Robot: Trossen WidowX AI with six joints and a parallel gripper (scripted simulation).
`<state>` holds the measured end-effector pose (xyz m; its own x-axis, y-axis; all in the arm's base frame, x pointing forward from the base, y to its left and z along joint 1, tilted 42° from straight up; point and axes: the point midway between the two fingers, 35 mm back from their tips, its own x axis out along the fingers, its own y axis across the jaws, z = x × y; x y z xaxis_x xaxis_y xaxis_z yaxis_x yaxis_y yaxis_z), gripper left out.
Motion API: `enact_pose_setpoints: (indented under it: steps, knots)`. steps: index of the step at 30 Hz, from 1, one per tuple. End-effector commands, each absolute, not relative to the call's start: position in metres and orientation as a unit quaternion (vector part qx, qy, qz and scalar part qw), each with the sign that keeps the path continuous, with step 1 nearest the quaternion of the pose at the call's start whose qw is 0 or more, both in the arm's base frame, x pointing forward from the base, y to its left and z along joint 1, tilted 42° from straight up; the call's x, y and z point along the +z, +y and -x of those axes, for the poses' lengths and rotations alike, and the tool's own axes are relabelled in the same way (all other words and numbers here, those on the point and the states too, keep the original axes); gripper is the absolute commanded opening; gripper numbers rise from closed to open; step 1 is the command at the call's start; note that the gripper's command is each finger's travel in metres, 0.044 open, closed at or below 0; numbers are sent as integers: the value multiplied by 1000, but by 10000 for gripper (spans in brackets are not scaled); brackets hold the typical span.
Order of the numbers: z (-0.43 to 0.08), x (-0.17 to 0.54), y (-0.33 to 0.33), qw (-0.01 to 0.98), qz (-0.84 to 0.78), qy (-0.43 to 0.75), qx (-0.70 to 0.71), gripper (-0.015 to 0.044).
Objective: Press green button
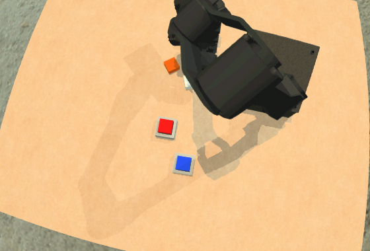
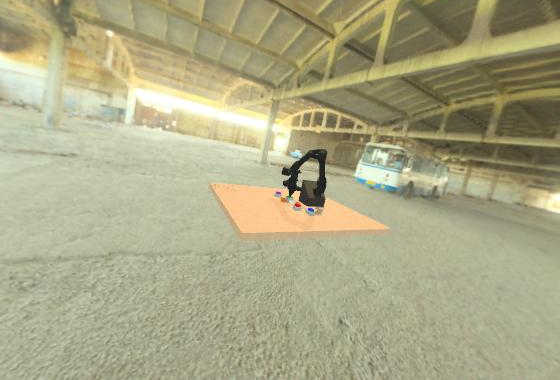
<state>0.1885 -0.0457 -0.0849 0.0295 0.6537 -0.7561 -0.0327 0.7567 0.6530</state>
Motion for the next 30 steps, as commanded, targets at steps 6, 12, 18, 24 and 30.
enact_pose_setpoints:
  steps: [6, 12, 18, 24, 30]
  knots:
    - [-188, -83, -47, 676, -240, 649, 254, 20]
    - [-187, -60, -67, 675, -242, 650, 253, 20]
    - [-227, -16, -47, 678, -231, 657, 235, 151]
    - [-264, 71, 17, 684, -228, 654, 229, 309]
    - [-250, 157, 92, 679, -240, 648, 248, 400]
